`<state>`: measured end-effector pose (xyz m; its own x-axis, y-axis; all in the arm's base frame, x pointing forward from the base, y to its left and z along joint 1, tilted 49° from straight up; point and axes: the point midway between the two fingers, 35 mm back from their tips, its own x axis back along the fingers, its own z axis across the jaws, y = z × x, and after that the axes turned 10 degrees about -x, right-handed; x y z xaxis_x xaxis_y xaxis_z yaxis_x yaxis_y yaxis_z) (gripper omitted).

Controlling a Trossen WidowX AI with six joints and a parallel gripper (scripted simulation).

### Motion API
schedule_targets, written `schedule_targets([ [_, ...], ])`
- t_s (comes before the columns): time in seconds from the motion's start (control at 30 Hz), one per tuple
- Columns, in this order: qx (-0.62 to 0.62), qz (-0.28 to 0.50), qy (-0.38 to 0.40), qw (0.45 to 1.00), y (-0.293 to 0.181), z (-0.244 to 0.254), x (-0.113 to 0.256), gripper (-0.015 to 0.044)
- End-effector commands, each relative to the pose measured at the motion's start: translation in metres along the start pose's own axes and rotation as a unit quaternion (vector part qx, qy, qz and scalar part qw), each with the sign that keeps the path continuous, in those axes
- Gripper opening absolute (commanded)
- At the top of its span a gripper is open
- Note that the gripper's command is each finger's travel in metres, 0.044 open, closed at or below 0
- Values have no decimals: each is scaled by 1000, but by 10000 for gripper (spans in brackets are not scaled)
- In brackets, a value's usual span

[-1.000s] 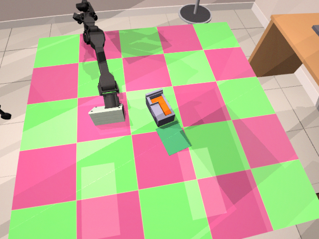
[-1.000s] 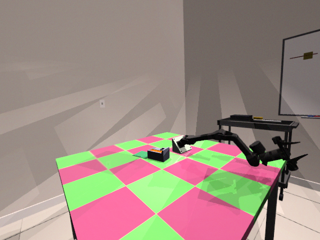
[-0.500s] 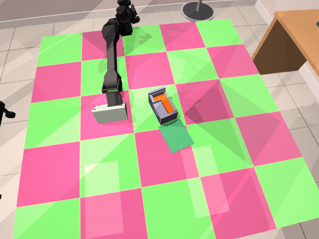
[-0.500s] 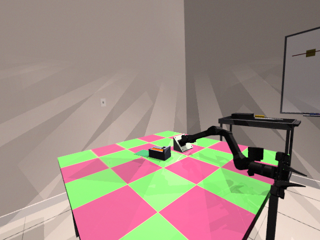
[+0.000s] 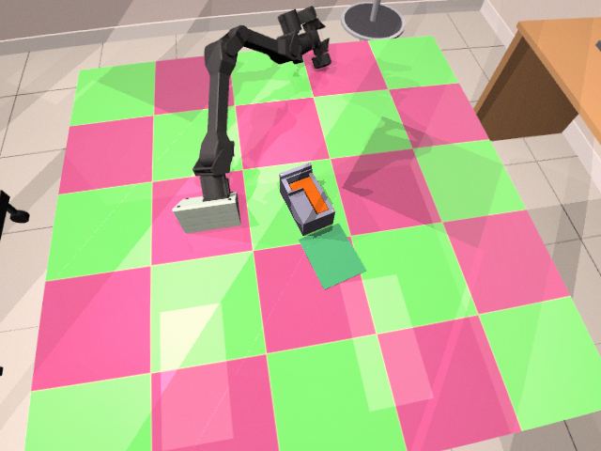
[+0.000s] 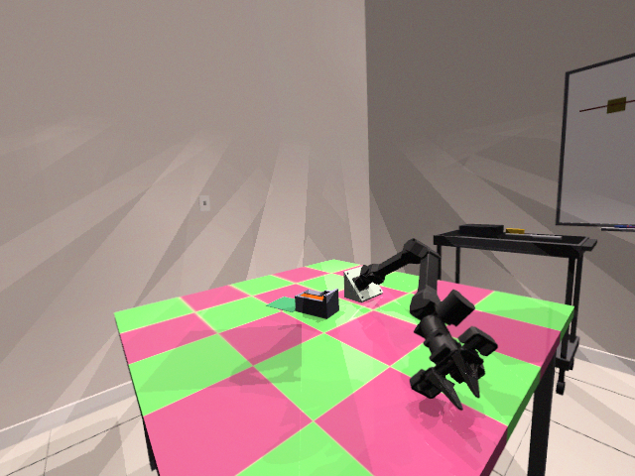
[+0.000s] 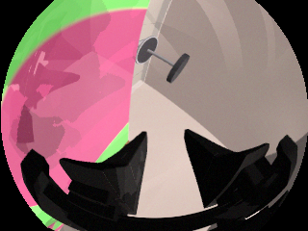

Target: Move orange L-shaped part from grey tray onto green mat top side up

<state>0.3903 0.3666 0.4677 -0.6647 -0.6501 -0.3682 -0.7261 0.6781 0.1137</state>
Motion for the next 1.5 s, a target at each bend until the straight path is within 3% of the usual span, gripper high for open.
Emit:
schedule_targets([
  [0.0, -11, 45, 94, 995, -61, 44, 12, 180],
  [0.27, -91, 174, 294, 935, -193, 132, 91, 180],
  [0.53, -243, 320, 441, 802, -283, 188, 231, 180],
  [0.73, -413, 426, 496, 634, -300, 204, 361, 180],
  [0.87, -549, 481, 488, 479, -280, 199, 443, 180],
  [1.0, -678, 503, 439, 307, -243, 181, 500, 180],
  [1.13, -769, 492, 375, 160, -210, 158, 526, 180],
  [1.47, -773, 491, 371, 153, -207, 162, 526, 180],
])
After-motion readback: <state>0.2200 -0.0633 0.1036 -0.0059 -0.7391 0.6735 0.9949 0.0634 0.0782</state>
